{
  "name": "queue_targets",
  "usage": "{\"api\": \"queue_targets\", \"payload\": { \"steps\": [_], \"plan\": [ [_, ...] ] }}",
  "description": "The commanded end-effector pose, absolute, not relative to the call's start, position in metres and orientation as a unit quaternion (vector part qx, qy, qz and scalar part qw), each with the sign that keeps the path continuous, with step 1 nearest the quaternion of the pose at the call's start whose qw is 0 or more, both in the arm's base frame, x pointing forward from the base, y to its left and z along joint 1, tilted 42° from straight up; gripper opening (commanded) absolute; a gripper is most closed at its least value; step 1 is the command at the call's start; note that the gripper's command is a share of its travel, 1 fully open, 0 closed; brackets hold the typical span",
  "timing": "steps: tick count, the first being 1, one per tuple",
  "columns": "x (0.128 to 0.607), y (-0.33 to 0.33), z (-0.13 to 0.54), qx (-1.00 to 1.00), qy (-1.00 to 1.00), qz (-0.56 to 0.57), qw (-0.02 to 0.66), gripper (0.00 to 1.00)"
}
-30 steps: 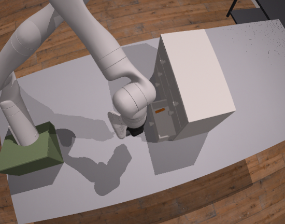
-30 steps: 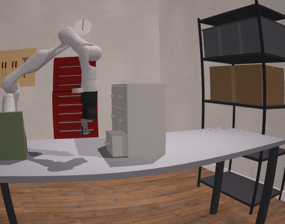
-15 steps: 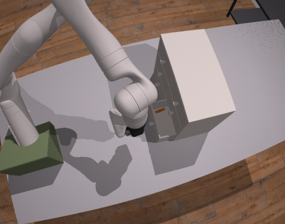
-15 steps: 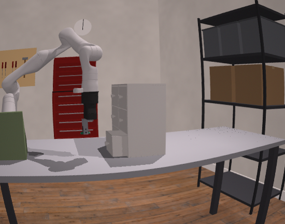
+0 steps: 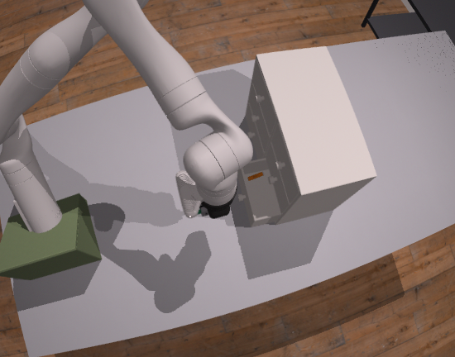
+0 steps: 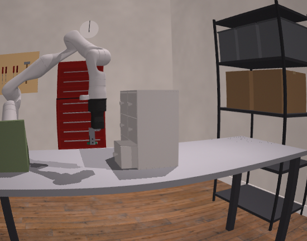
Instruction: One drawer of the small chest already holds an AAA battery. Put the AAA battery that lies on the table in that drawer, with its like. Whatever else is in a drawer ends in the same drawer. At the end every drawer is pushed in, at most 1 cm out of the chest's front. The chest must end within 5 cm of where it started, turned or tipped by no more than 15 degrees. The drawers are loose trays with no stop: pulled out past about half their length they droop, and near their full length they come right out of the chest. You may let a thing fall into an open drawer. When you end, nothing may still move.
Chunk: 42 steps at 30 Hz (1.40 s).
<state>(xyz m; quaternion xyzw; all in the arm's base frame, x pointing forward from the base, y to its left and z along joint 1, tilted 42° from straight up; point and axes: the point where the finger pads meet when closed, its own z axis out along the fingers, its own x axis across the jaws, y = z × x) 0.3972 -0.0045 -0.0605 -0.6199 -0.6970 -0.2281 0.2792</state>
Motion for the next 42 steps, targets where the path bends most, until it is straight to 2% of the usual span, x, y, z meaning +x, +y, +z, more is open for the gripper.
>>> {"api": "queue_targets", "payload": {
  "steps": [1,42],
  "plan": [
    [0.3978,-0.0049,-0.0604,-0.623,-0.694,-0.227,0.28,0.24],
    [0.3987,-0.0047,-0.06,-0.64,-0.679,-0.22,0.285,0.24]
  ]
}}
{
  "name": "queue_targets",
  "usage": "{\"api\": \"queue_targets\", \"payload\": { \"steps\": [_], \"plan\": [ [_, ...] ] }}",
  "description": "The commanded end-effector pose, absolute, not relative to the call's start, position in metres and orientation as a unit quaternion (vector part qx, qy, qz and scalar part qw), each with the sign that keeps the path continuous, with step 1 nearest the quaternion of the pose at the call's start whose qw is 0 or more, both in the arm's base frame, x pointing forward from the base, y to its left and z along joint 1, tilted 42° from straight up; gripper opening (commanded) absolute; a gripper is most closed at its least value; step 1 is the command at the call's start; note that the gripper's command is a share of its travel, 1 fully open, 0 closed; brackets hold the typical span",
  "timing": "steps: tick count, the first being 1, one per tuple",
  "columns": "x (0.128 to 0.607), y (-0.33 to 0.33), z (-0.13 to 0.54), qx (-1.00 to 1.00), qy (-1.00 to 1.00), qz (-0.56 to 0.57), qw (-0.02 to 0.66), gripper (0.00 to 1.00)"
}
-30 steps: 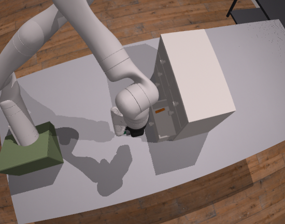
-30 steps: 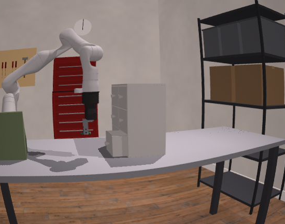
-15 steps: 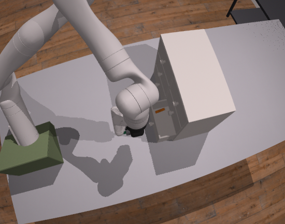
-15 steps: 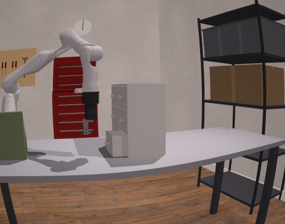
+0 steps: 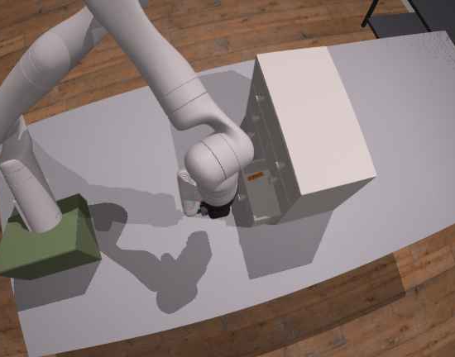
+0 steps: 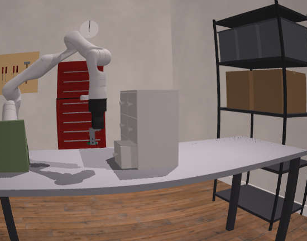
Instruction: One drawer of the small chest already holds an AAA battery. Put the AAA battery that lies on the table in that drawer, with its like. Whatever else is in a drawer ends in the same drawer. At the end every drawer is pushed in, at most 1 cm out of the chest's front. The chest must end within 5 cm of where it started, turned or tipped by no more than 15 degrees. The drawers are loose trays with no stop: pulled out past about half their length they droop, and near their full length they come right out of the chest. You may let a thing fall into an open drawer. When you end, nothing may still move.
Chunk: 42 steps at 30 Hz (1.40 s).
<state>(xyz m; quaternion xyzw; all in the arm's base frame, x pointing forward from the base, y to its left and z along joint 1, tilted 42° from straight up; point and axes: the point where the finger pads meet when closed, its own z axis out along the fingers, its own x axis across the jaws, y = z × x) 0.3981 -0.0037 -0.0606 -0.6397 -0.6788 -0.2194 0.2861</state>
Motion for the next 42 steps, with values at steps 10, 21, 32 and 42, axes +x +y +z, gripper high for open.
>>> {"api": "queue_targets", "payload": {
  "steps": [10,21,32,42],
  "plan": [
    [0.4,-0.011,-0.053,-0.64,-0.679,-0.22,0.285,0.24],
    [0.401,-0.019,-0.044,-0.64,-0.679,-0.22,0.285,0.24],
    [0.401,-0.021,-0.042,-0.64,-0.679,-0.22,0.285,0.24],
    [0.401,-0.021,-0.042,-0.64,-0.679,-0.22,0.285,0.24]
  ]
}}
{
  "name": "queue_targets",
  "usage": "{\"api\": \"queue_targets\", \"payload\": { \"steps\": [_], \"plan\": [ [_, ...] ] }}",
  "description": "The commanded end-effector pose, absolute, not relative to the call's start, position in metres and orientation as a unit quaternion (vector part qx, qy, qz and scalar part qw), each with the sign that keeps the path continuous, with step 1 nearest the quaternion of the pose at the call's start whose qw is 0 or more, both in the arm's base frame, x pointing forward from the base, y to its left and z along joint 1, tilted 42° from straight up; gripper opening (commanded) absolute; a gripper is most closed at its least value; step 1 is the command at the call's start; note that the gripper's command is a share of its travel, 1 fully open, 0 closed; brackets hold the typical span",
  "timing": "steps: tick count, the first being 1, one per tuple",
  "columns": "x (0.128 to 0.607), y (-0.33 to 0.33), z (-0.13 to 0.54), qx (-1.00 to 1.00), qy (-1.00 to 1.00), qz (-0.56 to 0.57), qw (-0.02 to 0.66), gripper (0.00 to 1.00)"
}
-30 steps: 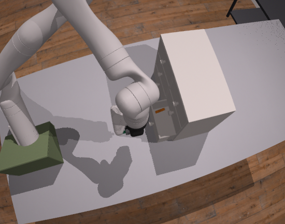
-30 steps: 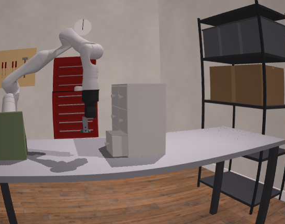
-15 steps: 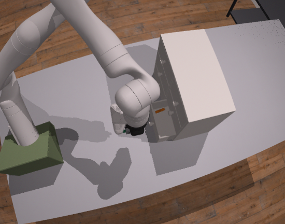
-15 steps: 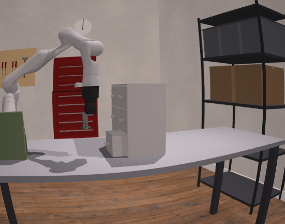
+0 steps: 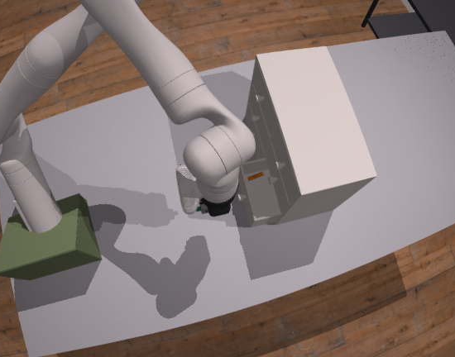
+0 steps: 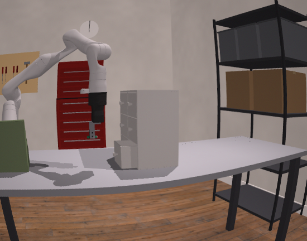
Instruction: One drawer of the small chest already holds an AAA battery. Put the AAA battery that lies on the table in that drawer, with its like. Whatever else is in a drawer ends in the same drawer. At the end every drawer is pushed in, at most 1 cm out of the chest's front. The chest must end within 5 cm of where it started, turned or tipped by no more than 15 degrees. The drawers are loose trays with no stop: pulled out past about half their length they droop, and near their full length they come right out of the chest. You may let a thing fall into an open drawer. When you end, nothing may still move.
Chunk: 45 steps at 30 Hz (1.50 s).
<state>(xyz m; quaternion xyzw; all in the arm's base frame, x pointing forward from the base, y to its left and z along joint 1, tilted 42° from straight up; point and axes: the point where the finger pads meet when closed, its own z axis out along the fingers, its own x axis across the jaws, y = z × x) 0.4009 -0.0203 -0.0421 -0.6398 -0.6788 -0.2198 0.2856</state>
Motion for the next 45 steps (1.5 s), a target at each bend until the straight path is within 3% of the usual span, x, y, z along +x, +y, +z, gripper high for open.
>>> {"api": "queue_targets", "payload": {
  "steps": [1,45],
  "plan": [
    [0.4013,-0.0212,-0.0416,-0.64,-0.679,-0.221,0.284,0.24],
    [0.4001,-0.0206,-0.0422,-0.656,-0.664,-0.261,0.246,0.24]
  ]
}}
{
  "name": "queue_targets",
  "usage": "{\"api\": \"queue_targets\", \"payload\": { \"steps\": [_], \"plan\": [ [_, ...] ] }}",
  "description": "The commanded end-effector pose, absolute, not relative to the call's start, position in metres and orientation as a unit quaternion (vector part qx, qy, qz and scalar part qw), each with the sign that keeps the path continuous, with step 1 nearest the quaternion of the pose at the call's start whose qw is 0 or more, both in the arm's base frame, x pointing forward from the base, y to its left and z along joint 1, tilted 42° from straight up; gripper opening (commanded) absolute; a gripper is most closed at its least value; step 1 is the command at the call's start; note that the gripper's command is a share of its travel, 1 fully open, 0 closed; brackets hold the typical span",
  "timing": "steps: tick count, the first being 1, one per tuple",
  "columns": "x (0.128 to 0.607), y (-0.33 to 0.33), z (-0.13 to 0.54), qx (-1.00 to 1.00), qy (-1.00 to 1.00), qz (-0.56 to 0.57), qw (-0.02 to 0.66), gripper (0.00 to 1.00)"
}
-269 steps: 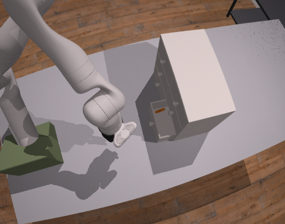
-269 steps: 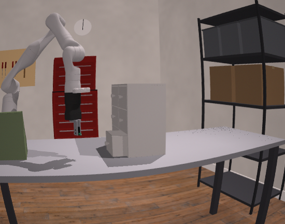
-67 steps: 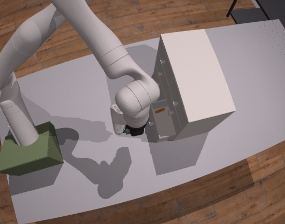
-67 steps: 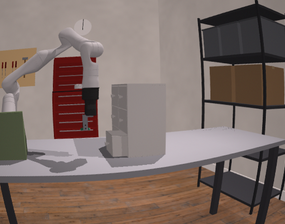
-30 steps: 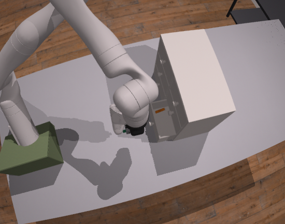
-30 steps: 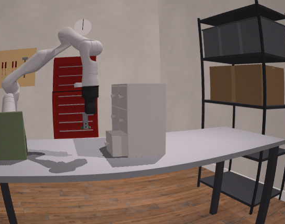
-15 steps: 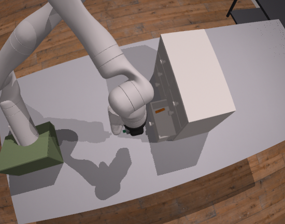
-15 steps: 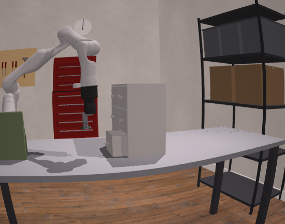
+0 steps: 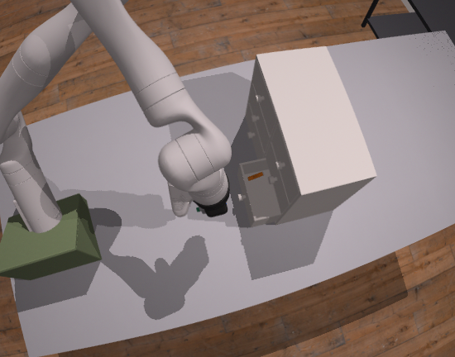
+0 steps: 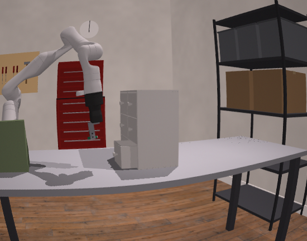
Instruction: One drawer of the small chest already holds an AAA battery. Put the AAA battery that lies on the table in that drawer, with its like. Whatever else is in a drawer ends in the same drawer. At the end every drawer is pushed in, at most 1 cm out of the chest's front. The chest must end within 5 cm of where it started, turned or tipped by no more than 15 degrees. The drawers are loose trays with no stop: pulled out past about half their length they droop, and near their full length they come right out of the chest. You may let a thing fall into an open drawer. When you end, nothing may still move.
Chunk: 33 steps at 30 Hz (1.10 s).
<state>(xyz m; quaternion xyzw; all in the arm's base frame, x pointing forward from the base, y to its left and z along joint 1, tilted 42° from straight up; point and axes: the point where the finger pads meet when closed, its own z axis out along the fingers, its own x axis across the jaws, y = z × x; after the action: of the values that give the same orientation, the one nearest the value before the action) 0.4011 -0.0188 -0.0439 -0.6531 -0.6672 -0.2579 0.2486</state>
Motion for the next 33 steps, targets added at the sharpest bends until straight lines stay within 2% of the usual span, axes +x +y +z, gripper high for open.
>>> {"api": "queue_targets", "payload": {
  "steps": [1,33],
  "plan": [
    [0.4001,-0.0206,-0.0422,-0.657,-0.663,-0.263,0.243,0.24],
    [0.3977,-0.0198,-0.0433,-0.679,-0.632,-0.332,0.172,0.24]
  ]
}}
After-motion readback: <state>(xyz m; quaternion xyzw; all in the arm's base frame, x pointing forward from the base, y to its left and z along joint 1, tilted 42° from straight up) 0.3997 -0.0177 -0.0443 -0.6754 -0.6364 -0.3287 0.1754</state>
